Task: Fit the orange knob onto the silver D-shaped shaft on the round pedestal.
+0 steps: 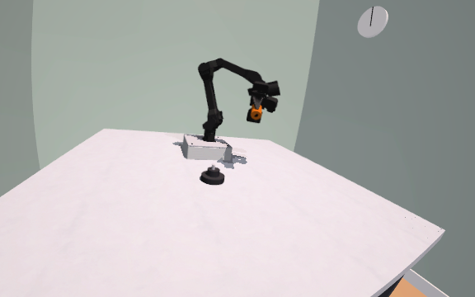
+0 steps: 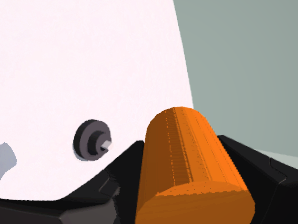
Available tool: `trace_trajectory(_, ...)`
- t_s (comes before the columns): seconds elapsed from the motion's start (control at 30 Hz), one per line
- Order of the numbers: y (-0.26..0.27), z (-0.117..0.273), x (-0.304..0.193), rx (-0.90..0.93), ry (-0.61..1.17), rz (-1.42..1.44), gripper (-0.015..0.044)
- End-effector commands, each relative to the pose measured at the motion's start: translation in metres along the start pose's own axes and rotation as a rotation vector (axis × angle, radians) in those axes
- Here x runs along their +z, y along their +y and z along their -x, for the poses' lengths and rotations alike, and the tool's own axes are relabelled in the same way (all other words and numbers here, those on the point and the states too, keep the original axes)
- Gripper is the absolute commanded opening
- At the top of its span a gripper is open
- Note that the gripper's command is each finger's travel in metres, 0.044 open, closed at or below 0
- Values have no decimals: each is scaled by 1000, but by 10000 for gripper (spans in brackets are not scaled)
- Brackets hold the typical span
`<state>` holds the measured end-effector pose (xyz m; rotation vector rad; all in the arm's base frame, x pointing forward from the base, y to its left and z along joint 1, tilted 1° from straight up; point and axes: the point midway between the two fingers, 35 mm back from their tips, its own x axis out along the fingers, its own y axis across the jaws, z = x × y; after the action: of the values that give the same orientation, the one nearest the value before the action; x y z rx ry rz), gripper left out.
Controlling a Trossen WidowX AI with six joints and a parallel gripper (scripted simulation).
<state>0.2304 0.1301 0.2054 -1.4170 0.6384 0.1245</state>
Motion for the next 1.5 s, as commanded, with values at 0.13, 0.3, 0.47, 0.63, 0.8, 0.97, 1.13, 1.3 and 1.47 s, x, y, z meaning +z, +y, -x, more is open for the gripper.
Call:
trace_trajectory(0.13,-1,0,0,0,0,-1,0)
trace_trajectory(0.3,3,-3,0,11,-1,-7,0)
trace_trajectory(0.47,9,-10,0,105,0,-9,0)
trace_trajectory(0.63,16,-18,0,241,-1,-9,0)
trace_trajectory(0.8,23,-26,0,369,-1,-9,0)
trace_trajectory(0.97,29,-34,0,496,-2,-8,0)
trace_trajectory(1.13,36,-42,0,623,-3,-8,0)
trace_trajectory(1.3,43,-51,0,750,-3,-7,0)
trace_trajectory(1.47,50,-59,0,877,-3,-7,0)
